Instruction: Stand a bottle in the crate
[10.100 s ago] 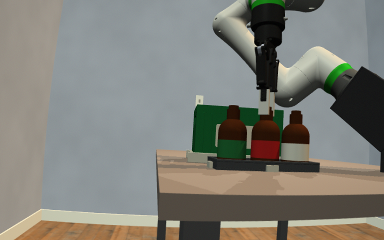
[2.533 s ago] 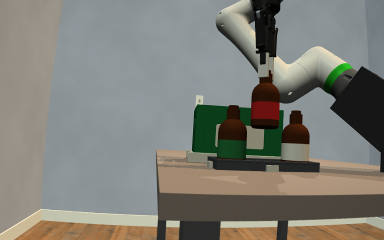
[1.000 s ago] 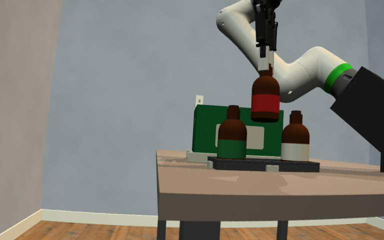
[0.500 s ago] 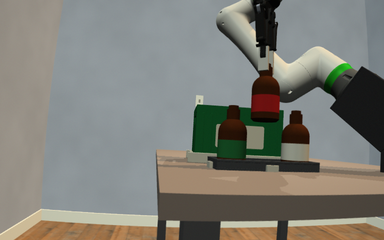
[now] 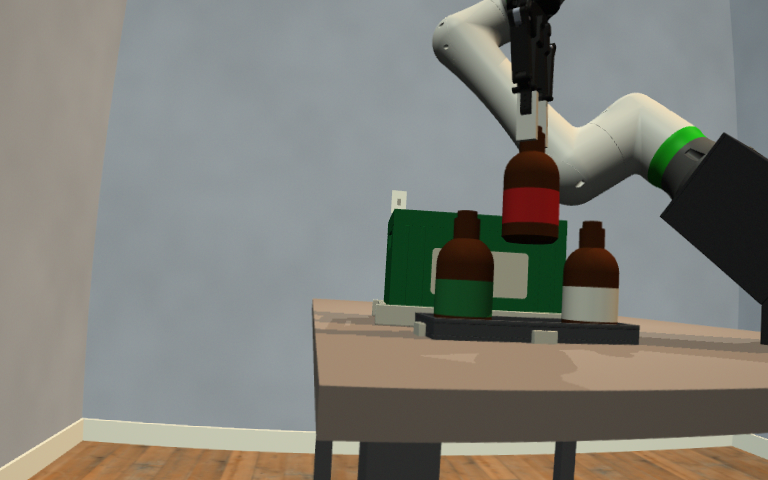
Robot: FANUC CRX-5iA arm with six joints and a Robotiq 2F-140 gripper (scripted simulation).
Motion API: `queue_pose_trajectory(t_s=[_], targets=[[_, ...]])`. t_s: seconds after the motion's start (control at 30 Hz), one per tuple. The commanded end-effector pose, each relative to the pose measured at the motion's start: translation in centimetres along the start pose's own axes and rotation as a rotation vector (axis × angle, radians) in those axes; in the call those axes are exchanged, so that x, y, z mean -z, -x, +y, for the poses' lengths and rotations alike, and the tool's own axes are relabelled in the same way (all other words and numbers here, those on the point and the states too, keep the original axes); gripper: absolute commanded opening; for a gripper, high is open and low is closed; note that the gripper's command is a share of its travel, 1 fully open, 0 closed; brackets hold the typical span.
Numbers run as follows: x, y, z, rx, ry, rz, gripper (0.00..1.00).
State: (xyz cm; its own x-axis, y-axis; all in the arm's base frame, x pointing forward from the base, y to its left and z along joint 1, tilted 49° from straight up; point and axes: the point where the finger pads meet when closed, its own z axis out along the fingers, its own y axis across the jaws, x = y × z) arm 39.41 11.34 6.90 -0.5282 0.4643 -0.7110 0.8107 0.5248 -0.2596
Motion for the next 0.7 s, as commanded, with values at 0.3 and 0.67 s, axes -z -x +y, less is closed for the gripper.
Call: queue_pose_trajectory(t_s=[0.3, 0.67], targets=[[0.6, 0.0, 0.0, 0.000, 0.000, 0.000, 0.00], [1.8, 0.0, 0.0, 0.000, 0.000, 0.000, 0.00]])
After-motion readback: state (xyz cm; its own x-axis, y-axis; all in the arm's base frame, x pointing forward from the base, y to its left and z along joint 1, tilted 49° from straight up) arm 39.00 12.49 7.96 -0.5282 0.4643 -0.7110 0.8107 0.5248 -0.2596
